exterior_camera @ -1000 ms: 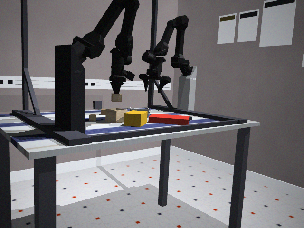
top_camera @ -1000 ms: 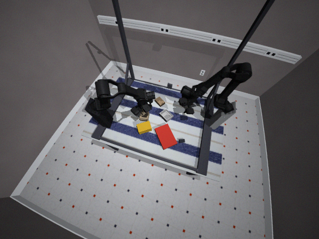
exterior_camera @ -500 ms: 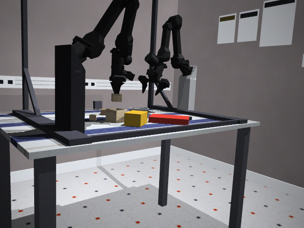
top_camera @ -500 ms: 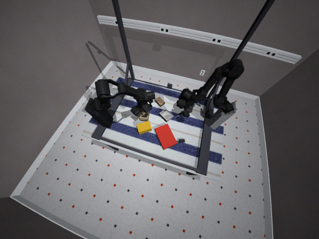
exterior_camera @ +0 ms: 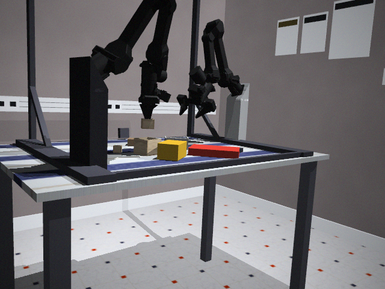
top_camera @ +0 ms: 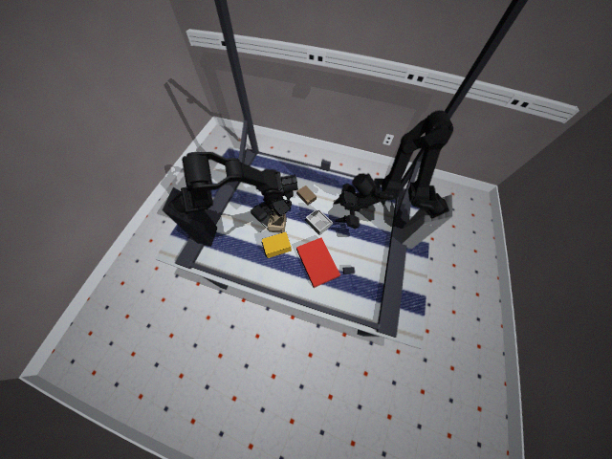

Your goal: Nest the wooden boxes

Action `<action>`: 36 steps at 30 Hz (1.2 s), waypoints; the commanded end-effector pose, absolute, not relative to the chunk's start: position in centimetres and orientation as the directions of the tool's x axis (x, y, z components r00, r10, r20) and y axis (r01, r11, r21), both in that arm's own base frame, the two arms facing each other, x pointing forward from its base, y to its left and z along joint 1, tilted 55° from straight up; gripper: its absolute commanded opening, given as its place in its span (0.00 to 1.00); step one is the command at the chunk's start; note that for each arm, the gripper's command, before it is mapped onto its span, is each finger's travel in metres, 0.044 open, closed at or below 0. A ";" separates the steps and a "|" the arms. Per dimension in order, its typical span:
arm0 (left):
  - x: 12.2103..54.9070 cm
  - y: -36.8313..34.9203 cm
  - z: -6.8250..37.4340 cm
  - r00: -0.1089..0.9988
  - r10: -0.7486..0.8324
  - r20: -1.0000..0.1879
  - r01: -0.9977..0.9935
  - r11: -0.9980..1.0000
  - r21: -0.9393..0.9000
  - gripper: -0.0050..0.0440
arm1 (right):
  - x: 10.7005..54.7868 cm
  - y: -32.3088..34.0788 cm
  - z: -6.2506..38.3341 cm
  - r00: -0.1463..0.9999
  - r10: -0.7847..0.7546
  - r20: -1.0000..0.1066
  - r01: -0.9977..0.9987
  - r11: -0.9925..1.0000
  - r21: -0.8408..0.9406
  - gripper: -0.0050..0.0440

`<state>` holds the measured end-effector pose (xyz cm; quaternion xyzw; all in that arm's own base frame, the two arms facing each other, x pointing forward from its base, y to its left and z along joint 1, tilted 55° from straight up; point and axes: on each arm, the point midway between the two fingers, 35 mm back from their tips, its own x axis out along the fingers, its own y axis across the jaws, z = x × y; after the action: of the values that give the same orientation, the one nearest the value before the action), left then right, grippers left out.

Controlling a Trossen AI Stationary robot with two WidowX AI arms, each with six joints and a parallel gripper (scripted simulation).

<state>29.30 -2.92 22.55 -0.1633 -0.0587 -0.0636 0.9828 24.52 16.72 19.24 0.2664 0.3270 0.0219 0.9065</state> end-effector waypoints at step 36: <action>25.5 0.3 28.2 0.847 -0.052 0.529 0.166 0.971 -0.171 0.92 | 24.6 16.7 20.1 0.794 0.225 -0.565 0.125 0.849 0.514 0.48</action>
<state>25.97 0.05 26.47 -0.1064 -0.2487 -0.0546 0.9612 24.52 16.72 19.24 0.2664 0.3270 0.0219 0.9065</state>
